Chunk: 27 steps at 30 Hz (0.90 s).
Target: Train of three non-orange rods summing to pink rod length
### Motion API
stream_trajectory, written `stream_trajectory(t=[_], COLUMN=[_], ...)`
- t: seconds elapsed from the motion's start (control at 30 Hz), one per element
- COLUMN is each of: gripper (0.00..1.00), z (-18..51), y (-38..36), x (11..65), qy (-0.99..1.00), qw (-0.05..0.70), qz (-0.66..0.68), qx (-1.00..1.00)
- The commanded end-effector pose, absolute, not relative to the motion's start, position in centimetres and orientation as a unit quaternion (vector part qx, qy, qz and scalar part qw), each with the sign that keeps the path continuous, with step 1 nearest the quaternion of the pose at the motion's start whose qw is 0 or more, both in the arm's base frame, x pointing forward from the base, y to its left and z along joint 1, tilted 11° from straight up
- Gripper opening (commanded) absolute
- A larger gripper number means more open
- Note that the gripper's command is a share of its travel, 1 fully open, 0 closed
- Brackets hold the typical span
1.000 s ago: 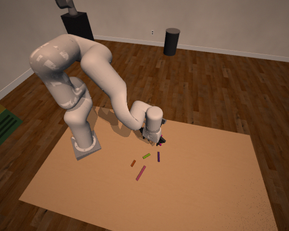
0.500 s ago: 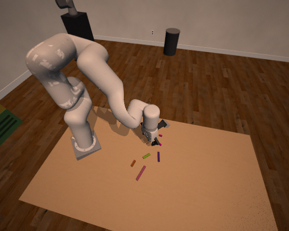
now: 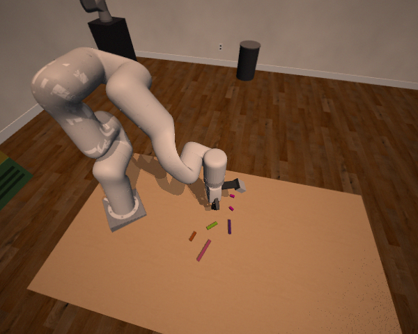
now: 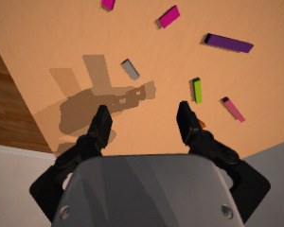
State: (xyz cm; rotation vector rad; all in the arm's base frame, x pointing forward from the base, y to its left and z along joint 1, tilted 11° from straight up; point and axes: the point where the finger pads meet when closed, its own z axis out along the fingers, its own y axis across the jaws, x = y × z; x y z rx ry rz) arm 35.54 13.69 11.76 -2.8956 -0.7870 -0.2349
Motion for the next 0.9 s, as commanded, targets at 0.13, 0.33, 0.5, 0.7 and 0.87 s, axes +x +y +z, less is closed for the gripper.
stream_trajectory(t=[0.13,0.33,0.5,0.7,0.87], gripper=[1.0,1.0,1.0,1.0,1.0], z=[11.8,11.8,11.7,11.6,11.6], y=[14.1,14.2,14.4,14.6,14.7], x=[34.7,34.1,33.6,32.9,32.6], qy=[-0.118,-0.036,0.032,0.125,0.171], qw=[0.066,0.072,0.076,0.081,0.084], qz=[-0.07,-0.064,-0.059,-0.052,-0.048], qx=[-0.988,-0.995,-0.995,-0.987,-0.981])
